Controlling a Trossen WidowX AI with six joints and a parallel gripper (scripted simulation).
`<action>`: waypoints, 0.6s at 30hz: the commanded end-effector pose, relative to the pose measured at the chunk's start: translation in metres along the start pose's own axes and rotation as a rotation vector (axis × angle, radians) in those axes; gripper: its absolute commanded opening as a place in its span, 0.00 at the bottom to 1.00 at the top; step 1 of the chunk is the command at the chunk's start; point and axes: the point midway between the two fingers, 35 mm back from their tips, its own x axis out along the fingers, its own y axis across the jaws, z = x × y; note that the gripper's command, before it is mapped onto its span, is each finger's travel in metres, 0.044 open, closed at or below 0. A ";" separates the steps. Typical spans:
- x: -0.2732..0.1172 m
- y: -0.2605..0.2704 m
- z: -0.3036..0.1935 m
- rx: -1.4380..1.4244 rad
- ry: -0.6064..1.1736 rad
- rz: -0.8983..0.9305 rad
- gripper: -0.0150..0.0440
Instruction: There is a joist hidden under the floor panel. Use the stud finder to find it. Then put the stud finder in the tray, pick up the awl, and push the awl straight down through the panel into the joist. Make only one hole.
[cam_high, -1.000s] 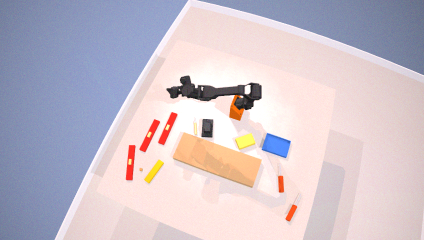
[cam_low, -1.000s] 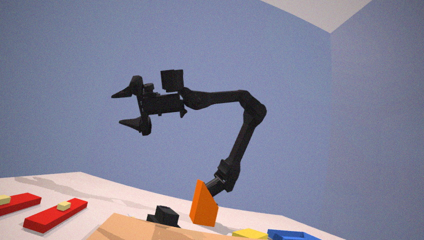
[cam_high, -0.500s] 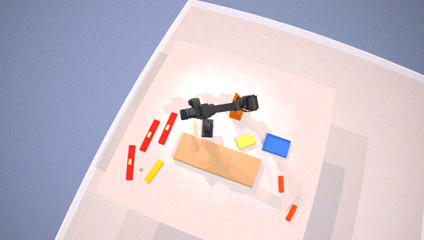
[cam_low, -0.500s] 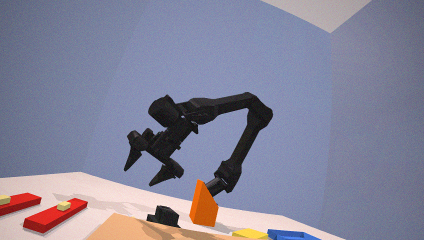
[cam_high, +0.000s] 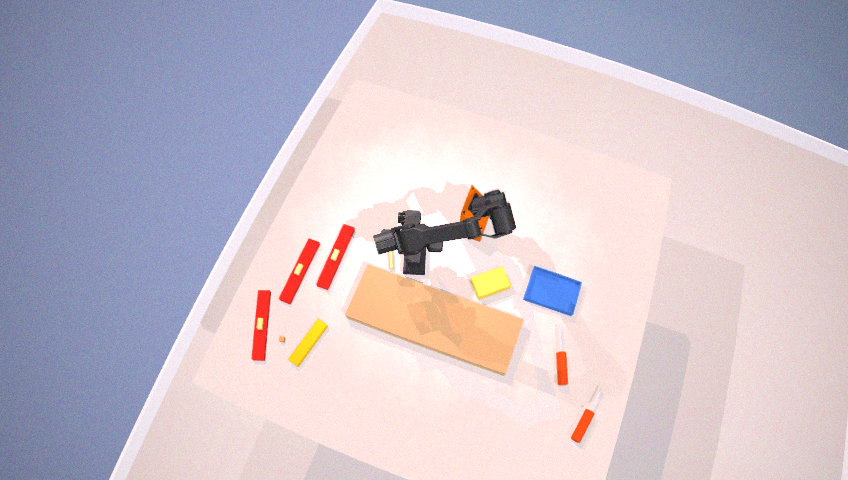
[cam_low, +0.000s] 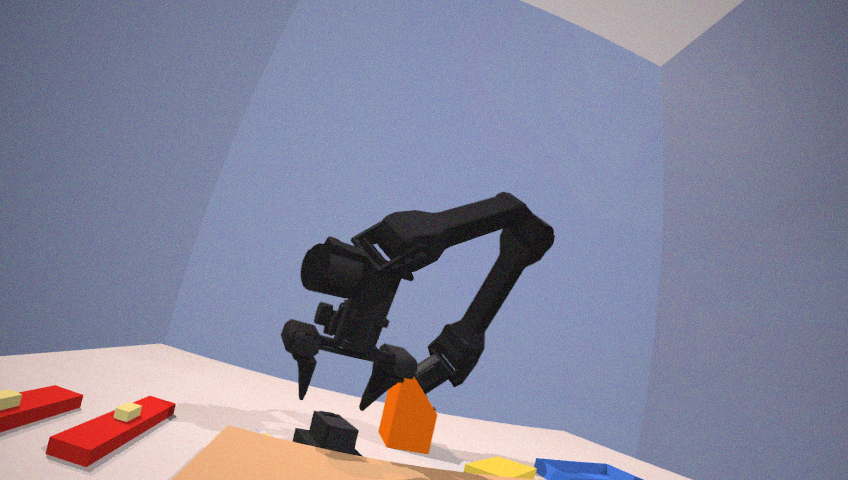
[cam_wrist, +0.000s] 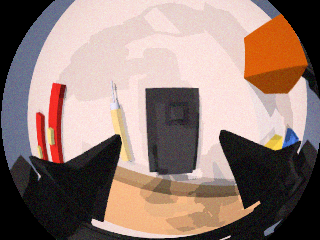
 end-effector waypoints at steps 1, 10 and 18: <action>0.000 -0.003 -0.002 0.009 0.003 -0.012 1.00; 0.006 -0.006 -0.004 0.009 0.003 -0.012 1.00; 0.019 -0.005 -0.008 0.009 0.003 -0.012 1.00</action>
